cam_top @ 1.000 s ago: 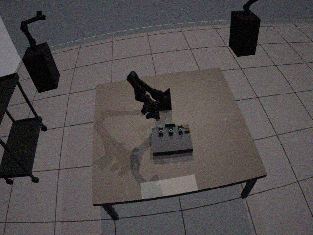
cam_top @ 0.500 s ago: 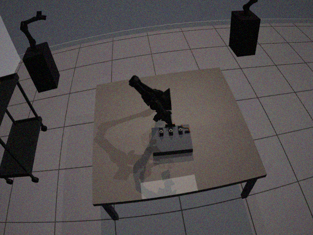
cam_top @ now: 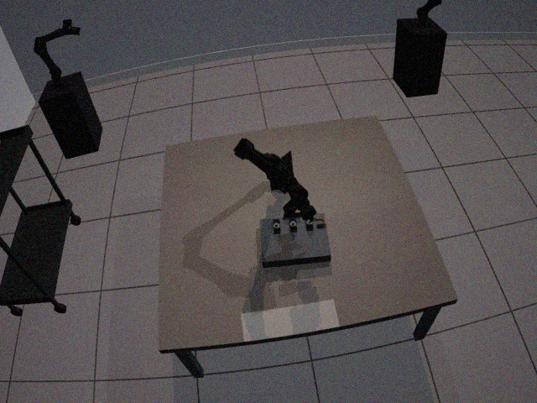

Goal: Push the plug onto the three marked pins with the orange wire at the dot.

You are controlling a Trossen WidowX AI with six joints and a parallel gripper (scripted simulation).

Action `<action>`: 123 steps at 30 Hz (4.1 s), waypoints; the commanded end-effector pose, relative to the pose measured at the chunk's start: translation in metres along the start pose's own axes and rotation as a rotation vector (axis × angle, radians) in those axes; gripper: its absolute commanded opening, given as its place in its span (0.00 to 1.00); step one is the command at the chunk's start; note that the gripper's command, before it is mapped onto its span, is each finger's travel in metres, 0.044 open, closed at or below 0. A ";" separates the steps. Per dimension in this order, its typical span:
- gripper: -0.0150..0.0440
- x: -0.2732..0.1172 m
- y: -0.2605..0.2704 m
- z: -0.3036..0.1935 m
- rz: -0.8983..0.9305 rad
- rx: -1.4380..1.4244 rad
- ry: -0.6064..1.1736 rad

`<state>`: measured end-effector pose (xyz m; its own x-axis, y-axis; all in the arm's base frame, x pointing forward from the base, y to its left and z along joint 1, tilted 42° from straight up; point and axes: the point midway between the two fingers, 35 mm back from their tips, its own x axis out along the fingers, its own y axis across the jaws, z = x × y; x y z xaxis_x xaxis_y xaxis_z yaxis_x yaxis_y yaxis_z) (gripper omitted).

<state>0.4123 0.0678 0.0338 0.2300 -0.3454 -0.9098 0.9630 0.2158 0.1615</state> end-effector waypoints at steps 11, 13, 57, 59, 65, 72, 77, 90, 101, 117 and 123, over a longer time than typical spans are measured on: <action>0.45 0.063 -0.039 -0.048 -0.307 0.218 -0.275; 0.45 0.070 -0.045 -0.053 -0.331 0.240 -0.321; 0.25 0.097 -0.056 -0.047 -0.338 0.247 -0.339; 0.25 0.088 -0.052 -0.050 -0.338 0.247 -0.339; 0.25 0.060 -0.042 -0.059 -0.339 0.247 -0.338; 0.25 0.054 -0.043 -0.060 -0.344 0.218 -0.332; 0.25 0.044 -0.053 -0.057 -0.365 0.088 -0.308; 0.25 0.018 -0.088 -0.048 -0.422 -0.295 -0.232; 0.25 0.000 -0.123 -0.038 -0.463 -0.619 -0.161; 0.25 -0.019 -0.179 -0.022 -0.510 -1.090 -0.047; 0.25 -0.023 -0.202 -0.016 -0.524 -1.261 -0.002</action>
<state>0.2242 0.0514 0.0150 -0.1175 -0.6479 -0.7527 0.2579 0.7120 -0.6531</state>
